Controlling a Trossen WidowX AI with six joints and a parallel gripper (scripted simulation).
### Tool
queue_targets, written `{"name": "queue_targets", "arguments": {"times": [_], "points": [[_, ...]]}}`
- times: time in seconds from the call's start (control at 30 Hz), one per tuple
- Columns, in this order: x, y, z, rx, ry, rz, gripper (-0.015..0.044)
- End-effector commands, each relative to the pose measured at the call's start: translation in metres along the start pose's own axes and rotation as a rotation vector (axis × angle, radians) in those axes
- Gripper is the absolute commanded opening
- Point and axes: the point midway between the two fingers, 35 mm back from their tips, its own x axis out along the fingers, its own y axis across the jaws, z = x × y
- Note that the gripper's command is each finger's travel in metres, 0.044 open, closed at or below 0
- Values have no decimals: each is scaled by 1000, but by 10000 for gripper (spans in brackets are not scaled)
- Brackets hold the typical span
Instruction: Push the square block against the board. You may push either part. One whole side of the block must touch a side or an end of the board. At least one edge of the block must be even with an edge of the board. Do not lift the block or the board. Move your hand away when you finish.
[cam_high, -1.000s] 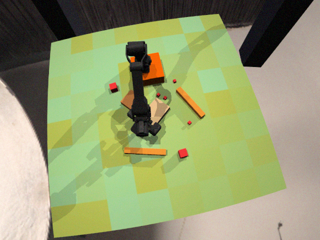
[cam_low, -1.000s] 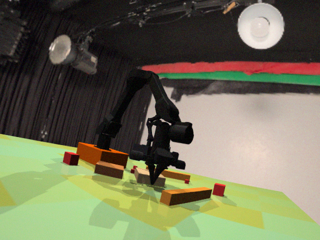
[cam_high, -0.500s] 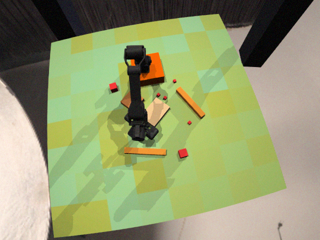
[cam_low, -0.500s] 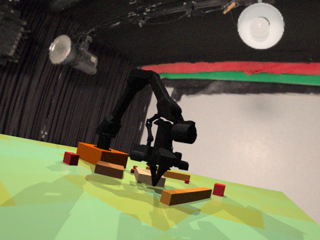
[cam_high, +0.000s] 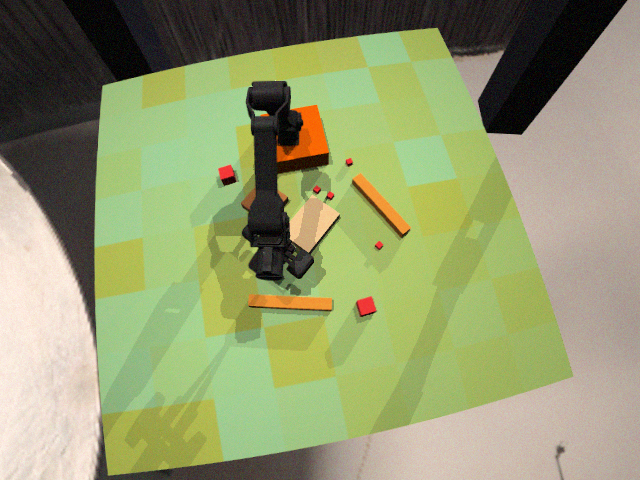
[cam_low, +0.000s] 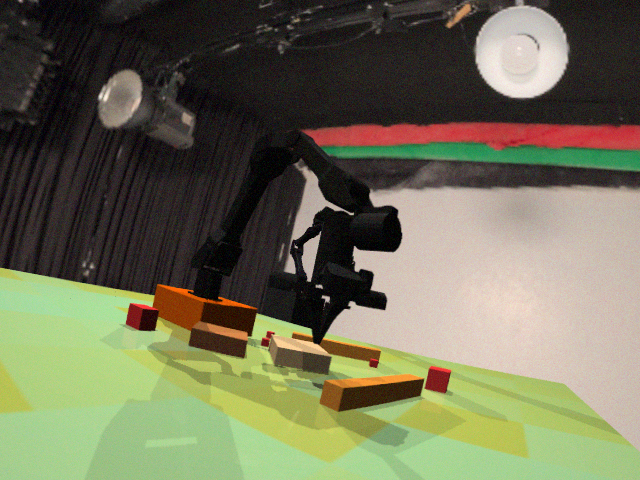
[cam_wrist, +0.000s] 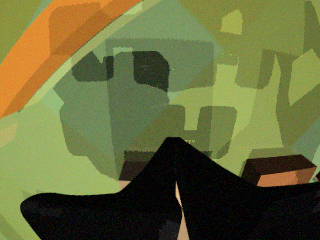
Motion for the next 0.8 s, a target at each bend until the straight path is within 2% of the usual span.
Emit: {"name": "queue_targets", "arguments": {"times": [0.0,0.77], "points": [[-5,-1,-2,-3,10,-3,0],[-6,42,-61,-734,17,3,0]]}}
